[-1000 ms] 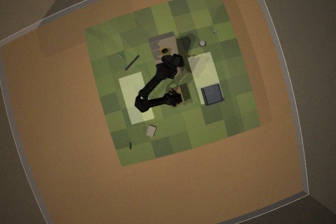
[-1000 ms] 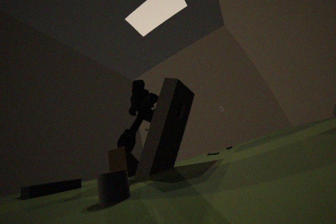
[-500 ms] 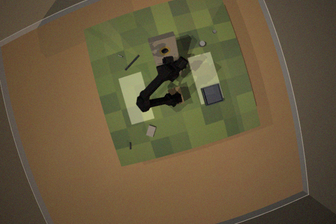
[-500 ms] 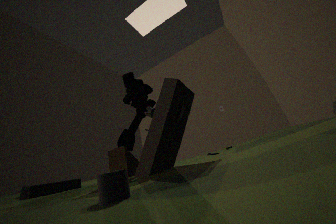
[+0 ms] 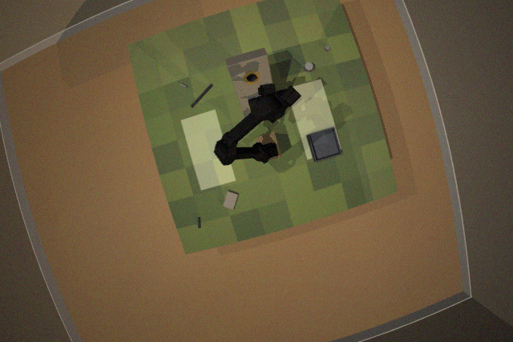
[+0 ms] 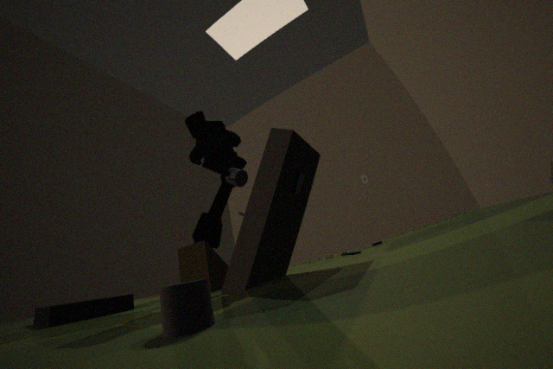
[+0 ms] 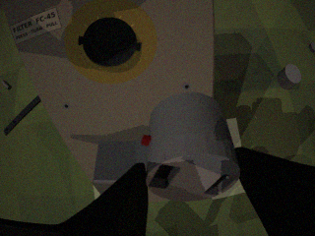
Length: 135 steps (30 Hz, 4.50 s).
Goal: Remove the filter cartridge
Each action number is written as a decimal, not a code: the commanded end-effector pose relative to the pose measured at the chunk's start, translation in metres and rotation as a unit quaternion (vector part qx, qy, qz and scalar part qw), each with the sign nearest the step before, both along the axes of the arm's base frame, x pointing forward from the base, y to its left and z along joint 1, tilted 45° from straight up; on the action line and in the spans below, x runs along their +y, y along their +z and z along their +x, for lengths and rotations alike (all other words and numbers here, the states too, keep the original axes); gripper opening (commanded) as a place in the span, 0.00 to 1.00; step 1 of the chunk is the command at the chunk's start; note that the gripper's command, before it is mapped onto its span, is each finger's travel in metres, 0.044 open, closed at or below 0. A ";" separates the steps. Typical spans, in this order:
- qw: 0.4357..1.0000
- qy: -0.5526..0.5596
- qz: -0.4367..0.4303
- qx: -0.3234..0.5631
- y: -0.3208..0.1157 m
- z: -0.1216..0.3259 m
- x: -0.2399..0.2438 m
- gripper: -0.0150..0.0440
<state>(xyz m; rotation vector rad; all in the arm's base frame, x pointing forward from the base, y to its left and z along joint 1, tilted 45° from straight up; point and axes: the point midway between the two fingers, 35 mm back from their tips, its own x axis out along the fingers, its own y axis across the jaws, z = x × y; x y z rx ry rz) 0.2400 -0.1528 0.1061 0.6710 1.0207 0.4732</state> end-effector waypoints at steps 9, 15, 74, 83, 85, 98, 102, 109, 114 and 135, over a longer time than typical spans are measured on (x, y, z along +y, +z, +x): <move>1.000 -0.002 -0.001 0.002 -0.032 0.003 -0.023 0.25; 0.994 -0.066 -0.007 0.088 -0.057 -0.015 -0.048 0.25; 0.643 -0.549 -0.051 0.531 -0.256 -0.274 -0.072 0.25; 0.643 -0.549 -0.051 0.531 -0.278 -0.276 -0.054 0.25; 0.643 -0.549 -0.051 0.531 -0.286 -0.277 -0.048 0.25; 0.643 -0.549 -0.045 0.532 -0.307 -0.278 -0.022 0.34; 0.643 -0.549 -0.045 0.532 -0.307 -0.278 -0.022 0.52; 0.643 -0.549 -0.045 0.532 -0.307 -0.278 -0.022 0.83; 0.643 -0.549 -0.045 0.532 -0.307 -0.278 -0.022 1.00; 0.643 -0.549 -0.051 0.531 -0.268 -0.275 -0.063 1.00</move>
